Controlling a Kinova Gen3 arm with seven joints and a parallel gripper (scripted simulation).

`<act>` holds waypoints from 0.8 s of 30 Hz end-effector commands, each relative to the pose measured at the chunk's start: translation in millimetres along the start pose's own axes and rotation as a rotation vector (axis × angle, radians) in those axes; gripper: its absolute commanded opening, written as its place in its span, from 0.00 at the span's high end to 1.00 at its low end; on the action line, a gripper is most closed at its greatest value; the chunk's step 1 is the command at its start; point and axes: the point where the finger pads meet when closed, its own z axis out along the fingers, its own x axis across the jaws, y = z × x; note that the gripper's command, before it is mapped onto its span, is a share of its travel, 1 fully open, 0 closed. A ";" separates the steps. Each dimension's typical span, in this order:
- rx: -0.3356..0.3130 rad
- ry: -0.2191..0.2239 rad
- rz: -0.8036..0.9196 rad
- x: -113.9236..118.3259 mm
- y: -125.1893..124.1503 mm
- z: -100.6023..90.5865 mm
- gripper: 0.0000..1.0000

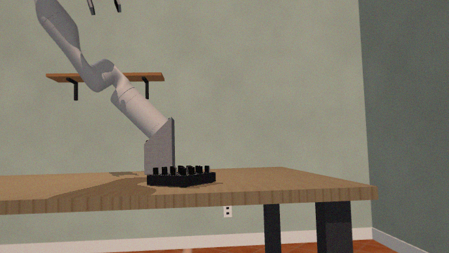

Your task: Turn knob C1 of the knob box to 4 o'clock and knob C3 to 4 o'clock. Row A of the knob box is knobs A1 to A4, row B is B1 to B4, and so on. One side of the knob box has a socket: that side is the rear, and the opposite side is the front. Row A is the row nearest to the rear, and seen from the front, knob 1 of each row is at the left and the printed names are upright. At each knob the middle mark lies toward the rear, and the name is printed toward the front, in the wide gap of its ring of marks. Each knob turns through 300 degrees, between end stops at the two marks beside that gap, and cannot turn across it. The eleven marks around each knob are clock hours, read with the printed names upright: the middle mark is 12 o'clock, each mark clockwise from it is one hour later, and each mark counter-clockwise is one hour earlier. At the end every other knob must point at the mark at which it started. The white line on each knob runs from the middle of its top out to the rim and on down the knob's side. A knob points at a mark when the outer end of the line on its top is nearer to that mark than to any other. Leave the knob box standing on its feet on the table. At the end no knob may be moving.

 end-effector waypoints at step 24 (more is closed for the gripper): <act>0.329 0.257 0.247 -67.8 -52.9 82.3 0.00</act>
